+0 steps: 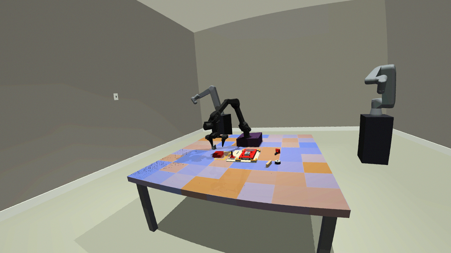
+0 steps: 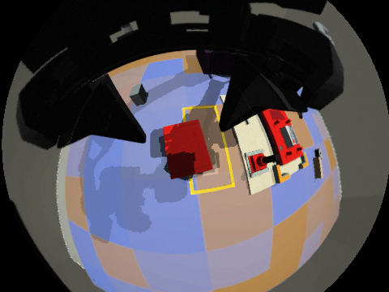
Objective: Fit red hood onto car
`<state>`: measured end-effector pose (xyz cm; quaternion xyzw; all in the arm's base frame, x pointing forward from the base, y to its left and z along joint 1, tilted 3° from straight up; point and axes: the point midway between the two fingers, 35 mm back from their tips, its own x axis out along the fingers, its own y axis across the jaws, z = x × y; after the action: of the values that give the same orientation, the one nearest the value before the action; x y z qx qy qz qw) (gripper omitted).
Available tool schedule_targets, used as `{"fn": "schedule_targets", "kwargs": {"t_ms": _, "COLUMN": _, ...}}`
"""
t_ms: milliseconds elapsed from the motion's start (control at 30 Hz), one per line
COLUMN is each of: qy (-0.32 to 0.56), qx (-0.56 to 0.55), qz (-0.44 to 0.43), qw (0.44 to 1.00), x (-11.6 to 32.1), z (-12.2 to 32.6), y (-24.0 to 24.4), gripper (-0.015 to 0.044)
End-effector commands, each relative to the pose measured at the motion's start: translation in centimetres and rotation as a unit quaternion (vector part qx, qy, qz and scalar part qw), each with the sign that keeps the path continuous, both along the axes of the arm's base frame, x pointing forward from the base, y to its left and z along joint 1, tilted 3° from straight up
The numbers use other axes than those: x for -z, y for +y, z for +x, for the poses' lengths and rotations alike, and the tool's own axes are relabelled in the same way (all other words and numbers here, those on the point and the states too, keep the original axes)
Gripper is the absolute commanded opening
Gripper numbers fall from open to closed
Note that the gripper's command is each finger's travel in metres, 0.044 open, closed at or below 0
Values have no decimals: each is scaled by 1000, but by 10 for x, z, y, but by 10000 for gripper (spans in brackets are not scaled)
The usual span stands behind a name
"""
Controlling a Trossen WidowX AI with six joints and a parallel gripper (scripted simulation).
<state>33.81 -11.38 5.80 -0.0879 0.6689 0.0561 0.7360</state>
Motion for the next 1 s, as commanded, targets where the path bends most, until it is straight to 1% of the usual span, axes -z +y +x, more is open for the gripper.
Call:
{"fn": "schedule_targets", "kwargs": {"t_ms": 0, "qy": 16, "qx": -46, "qz": -13, "qw": 999, "x": -2, "z": 0, "y": -1, "gripper": 440}}
{"fn": "schedule_targets", "kwargs": {"t_ms": 967, "qy": 16, "qx": -46, "qz": -13, "qw": 999, "x": 11, "z": 2, "y": -1, "gripper": 440}}
